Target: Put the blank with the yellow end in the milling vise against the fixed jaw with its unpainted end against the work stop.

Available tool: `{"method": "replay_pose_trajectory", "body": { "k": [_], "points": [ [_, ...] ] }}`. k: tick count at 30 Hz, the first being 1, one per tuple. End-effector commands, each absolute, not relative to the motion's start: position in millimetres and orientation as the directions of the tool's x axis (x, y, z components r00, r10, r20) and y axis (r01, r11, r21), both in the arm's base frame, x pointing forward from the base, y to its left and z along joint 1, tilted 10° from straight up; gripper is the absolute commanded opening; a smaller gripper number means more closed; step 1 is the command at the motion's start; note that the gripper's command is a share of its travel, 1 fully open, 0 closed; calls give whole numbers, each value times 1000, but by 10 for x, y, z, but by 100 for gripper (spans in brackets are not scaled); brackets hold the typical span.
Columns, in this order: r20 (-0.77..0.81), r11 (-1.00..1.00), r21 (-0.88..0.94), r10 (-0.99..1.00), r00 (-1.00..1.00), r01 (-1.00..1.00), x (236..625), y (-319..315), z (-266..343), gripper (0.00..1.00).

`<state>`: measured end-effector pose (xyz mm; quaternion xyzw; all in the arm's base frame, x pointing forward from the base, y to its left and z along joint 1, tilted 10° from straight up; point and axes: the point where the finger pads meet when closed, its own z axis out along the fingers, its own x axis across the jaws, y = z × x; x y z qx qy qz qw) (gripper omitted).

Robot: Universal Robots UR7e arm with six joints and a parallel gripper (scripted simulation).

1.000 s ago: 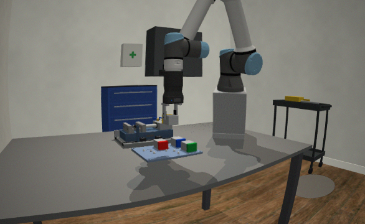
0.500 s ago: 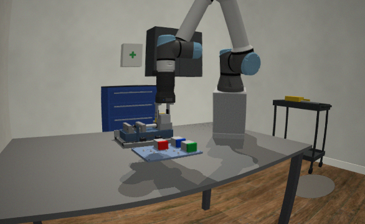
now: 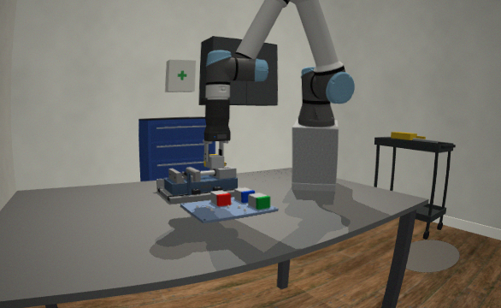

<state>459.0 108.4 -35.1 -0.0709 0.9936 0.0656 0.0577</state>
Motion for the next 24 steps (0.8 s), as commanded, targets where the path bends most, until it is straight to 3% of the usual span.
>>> {"method": "replay_pose_trajectory", "body": {
  "k": [1, 8, 13, 24],
  "points": [
    [-125, 981, 123, -134, -983, -150, 4621, 1031, -356, 0],
    [-125, 981, 123, -134, -983, -150, 4621, 1031, -356, 0],
    [-125, 981, 123, -134, -983, -150, 4807, 572, -414, 0],
    [-125, 981, 123, -134, -983, -150, 4807, 572, -414, 0]
  ]
}}
